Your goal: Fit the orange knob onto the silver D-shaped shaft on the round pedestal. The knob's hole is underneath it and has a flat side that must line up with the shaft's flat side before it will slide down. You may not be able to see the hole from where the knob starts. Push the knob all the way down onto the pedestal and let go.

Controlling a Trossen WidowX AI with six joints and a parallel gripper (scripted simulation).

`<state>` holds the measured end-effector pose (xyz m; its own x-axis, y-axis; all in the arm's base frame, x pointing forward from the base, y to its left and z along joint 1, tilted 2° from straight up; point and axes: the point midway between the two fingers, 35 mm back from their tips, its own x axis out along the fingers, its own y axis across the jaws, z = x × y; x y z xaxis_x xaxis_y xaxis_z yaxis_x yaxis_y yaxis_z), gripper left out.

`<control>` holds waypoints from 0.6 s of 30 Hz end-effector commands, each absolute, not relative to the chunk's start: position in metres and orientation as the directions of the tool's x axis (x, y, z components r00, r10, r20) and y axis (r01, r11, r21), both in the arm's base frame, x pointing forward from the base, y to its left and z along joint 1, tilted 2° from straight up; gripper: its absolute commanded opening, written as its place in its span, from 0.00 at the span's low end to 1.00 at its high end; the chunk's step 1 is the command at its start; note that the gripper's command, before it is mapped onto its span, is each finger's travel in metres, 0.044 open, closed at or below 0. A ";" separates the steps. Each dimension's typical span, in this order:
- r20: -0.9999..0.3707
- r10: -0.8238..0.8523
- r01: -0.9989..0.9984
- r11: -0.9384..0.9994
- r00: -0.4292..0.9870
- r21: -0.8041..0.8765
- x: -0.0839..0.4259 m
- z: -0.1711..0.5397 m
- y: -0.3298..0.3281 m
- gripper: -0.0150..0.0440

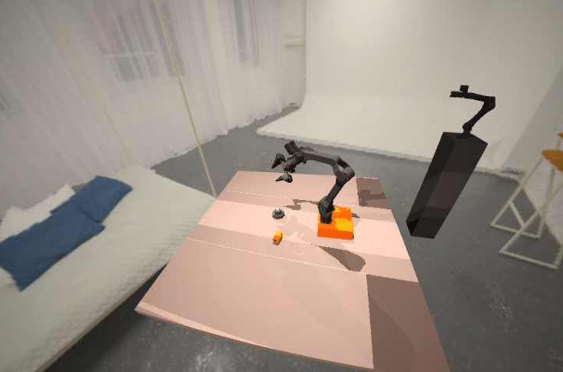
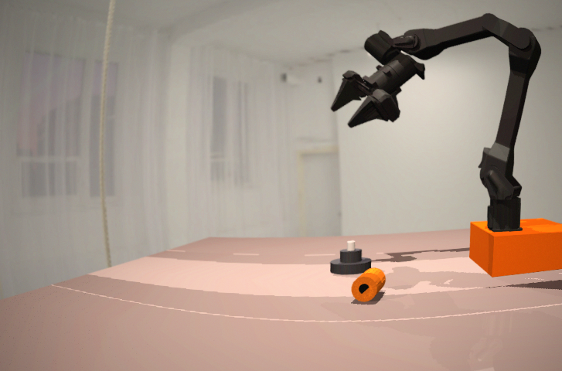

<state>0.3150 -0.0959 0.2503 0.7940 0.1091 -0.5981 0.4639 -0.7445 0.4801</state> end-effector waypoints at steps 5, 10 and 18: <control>-0.807 0.259 0.734 -0.617 0.530 0.284 0.337 0.169 -0.001 1.00; -0.904 0.269 0.864 -0.471 0.332 0.178 0.324 0.120 0.063 1.00; -0.998 0.062 0.981 -0.194 0.020 0.008 0.273 0.049 0.133 1.00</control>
